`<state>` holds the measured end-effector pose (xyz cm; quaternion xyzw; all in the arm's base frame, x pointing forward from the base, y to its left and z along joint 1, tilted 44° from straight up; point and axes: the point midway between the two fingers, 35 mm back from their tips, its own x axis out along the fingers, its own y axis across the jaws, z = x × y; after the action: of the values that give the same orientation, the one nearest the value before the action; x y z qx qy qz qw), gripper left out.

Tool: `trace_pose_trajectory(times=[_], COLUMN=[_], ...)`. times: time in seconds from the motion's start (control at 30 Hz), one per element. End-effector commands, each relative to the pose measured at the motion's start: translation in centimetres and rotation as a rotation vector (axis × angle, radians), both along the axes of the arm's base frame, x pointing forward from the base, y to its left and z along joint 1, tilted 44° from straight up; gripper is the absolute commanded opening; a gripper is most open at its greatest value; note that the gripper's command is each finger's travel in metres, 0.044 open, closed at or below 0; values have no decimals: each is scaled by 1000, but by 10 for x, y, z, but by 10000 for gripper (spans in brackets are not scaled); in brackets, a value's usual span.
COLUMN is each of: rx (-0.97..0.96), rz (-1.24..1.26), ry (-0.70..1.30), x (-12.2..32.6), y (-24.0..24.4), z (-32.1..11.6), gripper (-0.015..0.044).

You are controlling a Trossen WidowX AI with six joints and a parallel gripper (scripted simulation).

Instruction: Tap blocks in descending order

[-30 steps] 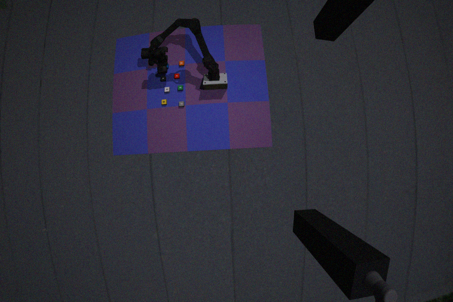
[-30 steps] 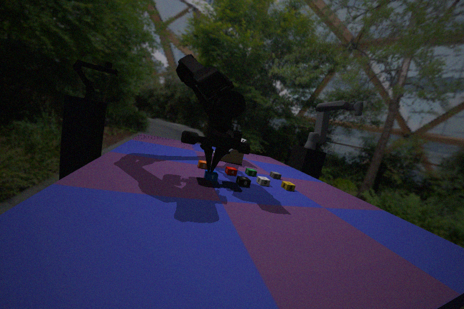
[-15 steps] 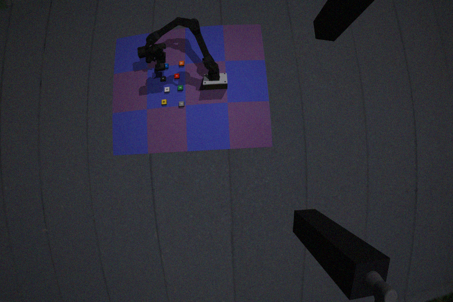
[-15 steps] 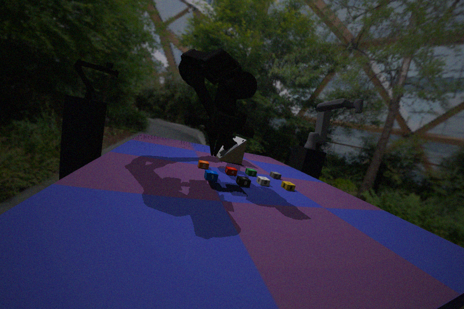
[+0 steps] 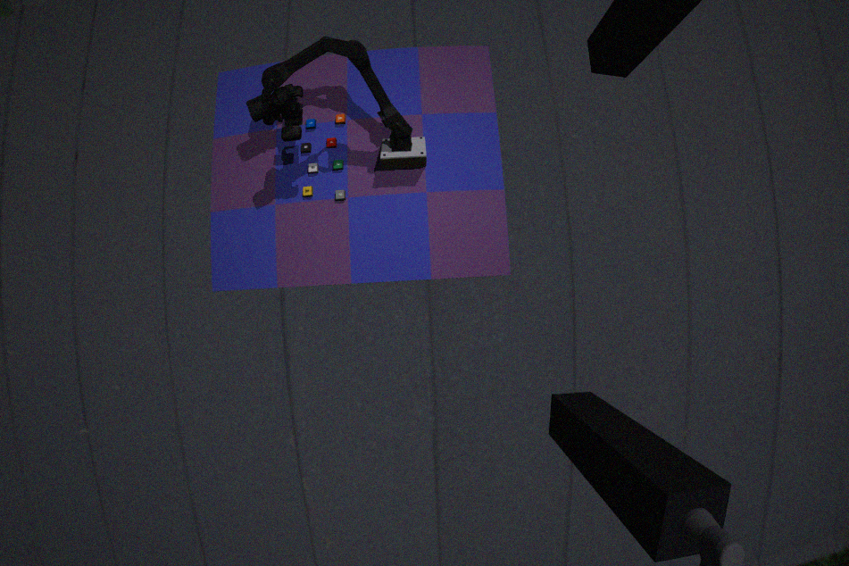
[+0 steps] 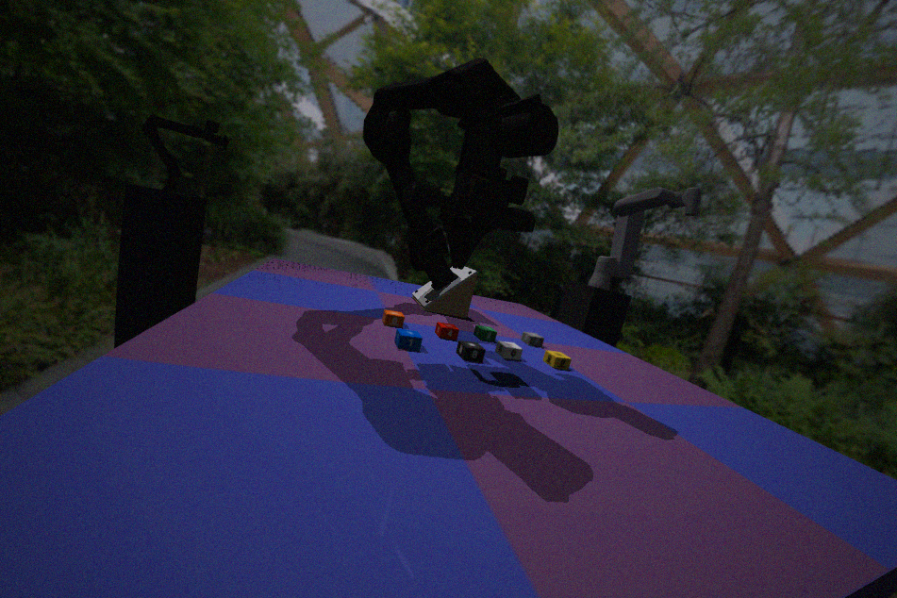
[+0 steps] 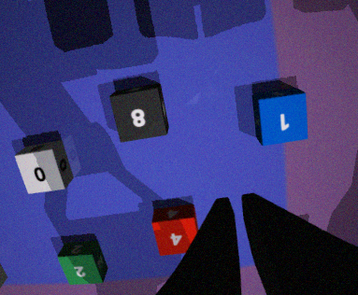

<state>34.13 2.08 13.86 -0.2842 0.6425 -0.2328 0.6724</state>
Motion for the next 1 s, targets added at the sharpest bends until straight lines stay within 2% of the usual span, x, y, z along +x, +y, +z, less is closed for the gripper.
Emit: trace_pose_trajectory(times=[0.0, 0.13, 0.33, 0.57, 0.97], rx=[0, -13, -16, -18, -19], rz=[11, -3, -6, -6, -6], ry=[19, 5, 1, -1, -1], x=[-7, -20, -22, -16, -16], y=[51, 87, 91, 36, 29], z=[-48, -85, -89, -145, -154], gripper=[20, 20, 20, 20, 20])
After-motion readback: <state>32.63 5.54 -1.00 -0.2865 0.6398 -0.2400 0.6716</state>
